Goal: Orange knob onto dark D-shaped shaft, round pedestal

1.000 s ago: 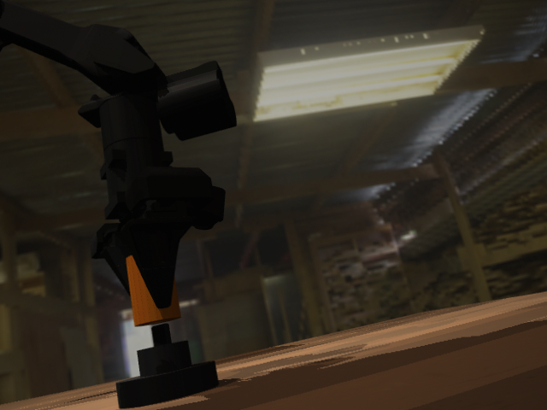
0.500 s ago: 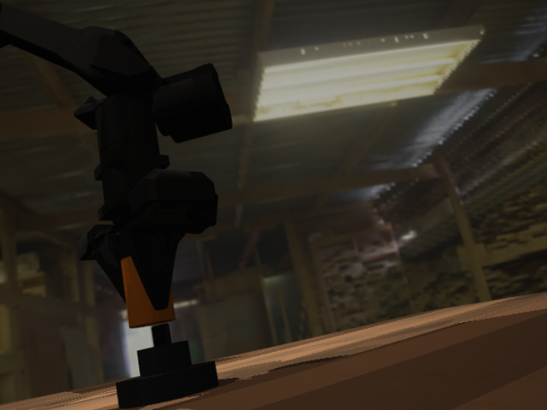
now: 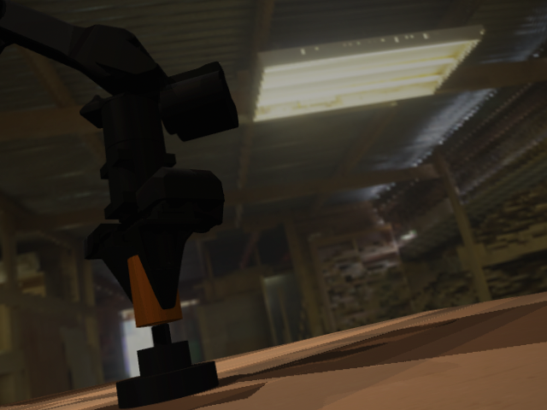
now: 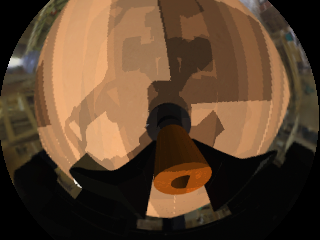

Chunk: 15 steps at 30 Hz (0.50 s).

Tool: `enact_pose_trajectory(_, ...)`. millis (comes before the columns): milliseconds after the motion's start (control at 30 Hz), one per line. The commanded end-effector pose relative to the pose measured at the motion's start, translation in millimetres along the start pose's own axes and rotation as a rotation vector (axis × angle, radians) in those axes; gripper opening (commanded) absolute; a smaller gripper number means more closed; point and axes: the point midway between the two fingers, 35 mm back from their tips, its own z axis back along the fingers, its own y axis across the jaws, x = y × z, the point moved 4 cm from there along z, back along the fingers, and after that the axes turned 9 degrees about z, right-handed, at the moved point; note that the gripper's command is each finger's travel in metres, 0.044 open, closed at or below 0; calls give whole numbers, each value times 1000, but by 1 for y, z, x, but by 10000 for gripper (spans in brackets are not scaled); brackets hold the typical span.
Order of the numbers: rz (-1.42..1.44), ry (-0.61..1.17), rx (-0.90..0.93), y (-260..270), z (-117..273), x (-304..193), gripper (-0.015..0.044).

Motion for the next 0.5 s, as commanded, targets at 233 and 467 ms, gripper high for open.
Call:
enact_pose_trajectory(233, 5, -4, -3, -2, -2, 1, 0)
enact_pose_trajectory(467, 5, -4, -3, -1, -2, 0, 0)
